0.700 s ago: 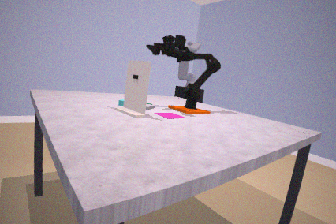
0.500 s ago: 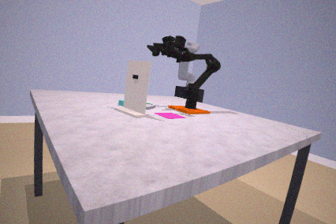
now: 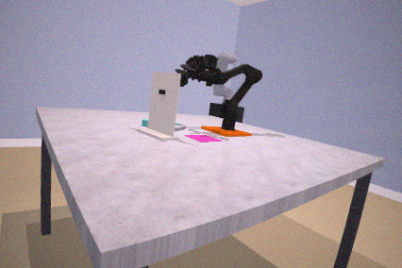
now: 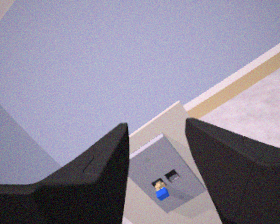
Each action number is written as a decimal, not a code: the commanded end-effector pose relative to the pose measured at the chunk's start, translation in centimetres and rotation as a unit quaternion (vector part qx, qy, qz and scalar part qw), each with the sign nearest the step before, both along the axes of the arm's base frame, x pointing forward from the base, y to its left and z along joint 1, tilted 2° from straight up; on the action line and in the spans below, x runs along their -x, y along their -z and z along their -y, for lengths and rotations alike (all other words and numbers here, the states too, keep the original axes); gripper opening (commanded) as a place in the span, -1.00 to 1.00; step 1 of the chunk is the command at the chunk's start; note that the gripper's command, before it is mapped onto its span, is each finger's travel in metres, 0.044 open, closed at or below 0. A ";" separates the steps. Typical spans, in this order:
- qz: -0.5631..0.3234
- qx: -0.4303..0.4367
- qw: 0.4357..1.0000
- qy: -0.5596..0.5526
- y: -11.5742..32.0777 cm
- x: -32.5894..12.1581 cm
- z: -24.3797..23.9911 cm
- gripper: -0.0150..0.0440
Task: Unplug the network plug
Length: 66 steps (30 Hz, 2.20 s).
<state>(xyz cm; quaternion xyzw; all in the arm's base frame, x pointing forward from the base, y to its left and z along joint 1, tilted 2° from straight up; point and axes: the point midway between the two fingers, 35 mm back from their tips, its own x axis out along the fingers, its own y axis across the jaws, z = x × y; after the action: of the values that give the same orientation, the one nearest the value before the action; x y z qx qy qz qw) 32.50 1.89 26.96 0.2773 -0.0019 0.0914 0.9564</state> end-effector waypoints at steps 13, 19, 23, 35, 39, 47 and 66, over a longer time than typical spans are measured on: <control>-0.099 -0.271 0.953 -0.095 7.4 1.5 -2.0 0.04; -0.142 -0.363 0.913 -0.124 9.6 2.8 -2.9 0.04; -0.173 -0.420 0.880 -0.141 11.0 3.8 -3.4 0.04; -0.185 -0.440 0.866 -0.146 11.4 4.0 -3.7 0.04; -0.186 -0.437 0.868 -0.145 11.4 3.1 -3.8 0.04; -0.185 -0.436 0.868 -0.146 11.3 0.9 -4.3 0.04; -0.183 -0.441 0.866 -0.148 11.4 -2.7 -5.2 0.04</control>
<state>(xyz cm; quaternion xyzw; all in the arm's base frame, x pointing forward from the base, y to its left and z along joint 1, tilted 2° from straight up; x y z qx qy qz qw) 34.64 6.99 15.76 0.6769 0.1726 0.1716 0.6947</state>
